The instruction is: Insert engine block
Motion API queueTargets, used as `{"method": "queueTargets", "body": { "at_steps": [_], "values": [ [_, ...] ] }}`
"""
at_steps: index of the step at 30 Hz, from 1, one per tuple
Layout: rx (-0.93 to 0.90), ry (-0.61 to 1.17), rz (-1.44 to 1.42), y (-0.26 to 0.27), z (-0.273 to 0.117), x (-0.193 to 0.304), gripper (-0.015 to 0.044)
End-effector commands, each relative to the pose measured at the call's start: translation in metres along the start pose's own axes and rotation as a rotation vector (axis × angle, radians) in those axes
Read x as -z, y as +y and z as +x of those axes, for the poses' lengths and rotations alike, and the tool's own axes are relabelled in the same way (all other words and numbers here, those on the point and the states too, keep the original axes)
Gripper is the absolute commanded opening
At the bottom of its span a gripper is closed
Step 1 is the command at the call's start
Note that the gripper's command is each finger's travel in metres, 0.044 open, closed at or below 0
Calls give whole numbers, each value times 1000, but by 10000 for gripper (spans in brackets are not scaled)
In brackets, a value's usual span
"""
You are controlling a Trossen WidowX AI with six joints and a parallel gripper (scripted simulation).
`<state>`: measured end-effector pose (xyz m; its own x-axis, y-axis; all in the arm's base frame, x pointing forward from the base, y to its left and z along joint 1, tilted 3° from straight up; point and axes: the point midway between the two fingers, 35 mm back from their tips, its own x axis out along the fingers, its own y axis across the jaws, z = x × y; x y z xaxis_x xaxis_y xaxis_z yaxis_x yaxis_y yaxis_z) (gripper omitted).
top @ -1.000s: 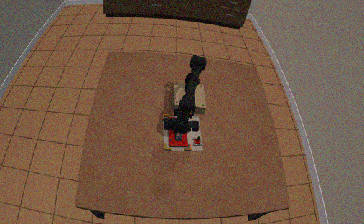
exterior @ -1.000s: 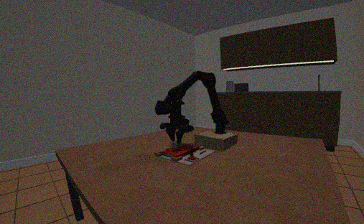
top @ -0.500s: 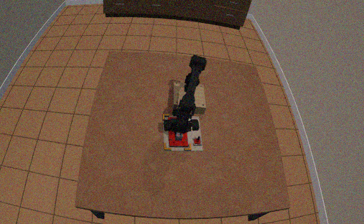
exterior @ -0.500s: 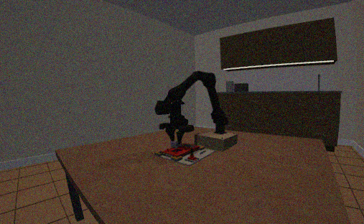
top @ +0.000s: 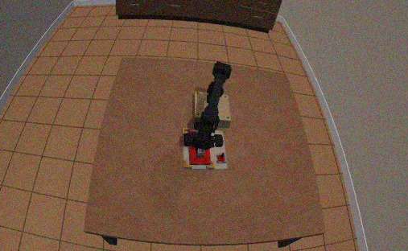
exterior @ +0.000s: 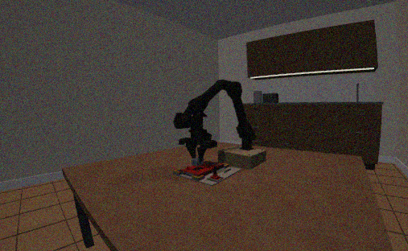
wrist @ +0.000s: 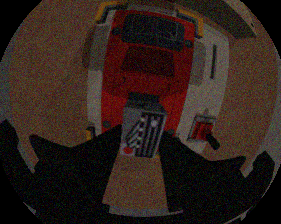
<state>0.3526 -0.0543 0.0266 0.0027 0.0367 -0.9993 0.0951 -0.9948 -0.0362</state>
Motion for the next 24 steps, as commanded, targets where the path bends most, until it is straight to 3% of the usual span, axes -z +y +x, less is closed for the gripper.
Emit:
{"method": "queueTargets", "body": {
  "at_steps": [1,12,24],
  "values": [
    [-7,0,93,1,0,0,158],
    [-7,0,92,1,0,0,158],
    [-7,0,-113,1,0,0,158]
  ]
}}
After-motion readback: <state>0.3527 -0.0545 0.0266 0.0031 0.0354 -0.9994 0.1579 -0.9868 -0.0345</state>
